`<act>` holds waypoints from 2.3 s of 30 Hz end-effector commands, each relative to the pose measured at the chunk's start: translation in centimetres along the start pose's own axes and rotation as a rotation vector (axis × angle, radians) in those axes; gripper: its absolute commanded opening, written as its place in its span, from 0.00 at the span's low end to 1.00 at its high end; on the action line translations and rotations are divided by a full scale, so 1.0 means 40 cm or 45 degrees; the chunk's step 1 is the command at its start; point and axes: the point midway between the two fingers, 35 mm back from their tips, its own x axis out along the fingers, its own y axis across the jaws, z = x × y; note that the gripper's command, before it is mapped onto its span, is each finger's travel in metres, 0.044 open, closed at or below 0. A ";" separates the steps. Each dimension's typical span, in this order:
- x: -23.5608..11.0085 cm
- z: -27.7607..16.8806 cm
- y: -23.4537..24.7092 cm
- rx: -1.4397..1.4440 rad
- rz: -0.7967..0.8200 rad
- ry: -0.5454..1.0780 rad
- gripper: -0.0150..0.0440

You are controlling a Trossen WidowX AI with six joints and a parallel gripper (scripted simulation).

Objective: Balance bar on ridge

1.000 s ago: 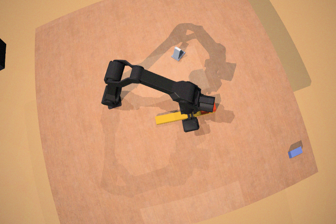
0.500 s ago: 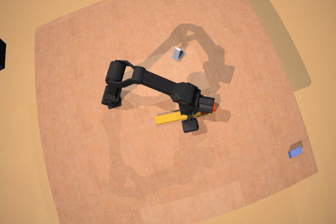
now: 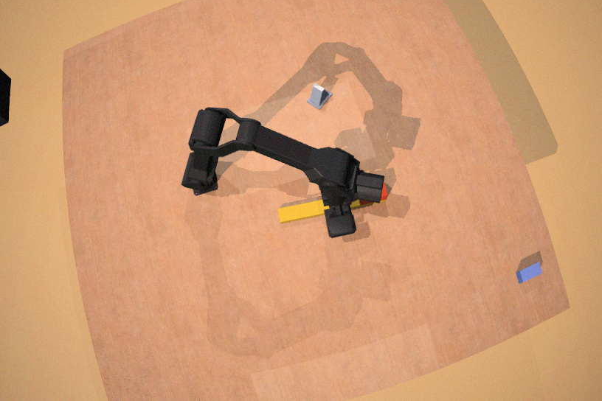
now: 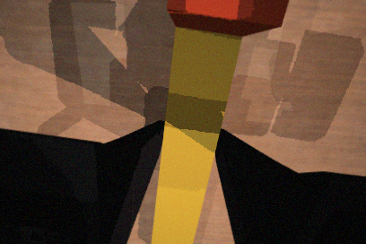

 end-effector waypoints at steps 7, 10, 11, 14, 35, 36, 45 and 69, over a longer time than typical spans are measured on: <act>-0.009 0.002 -0.001 0.000 0.000 0.000 0.28; -0.028 0.005 -0.002 0.001 0.000 0.000 0.25; -0.034 0.006 -0.002 0.001 0.000 0.000 0.25; -0.053 0.008 -0.004 0.001 -0.001 0.000 0.25; -0.189 0.011 -0.005 0.004 -0.003 0.002 0.25; -0.196 0.010 -0.005 0.004 -0.003 0.002 0.25; -0.255 0.003 -0.002 0.005 -0.003 0.004 0.25; -0.279 0.055 0.160 -0.207 0.004 0.001 0.25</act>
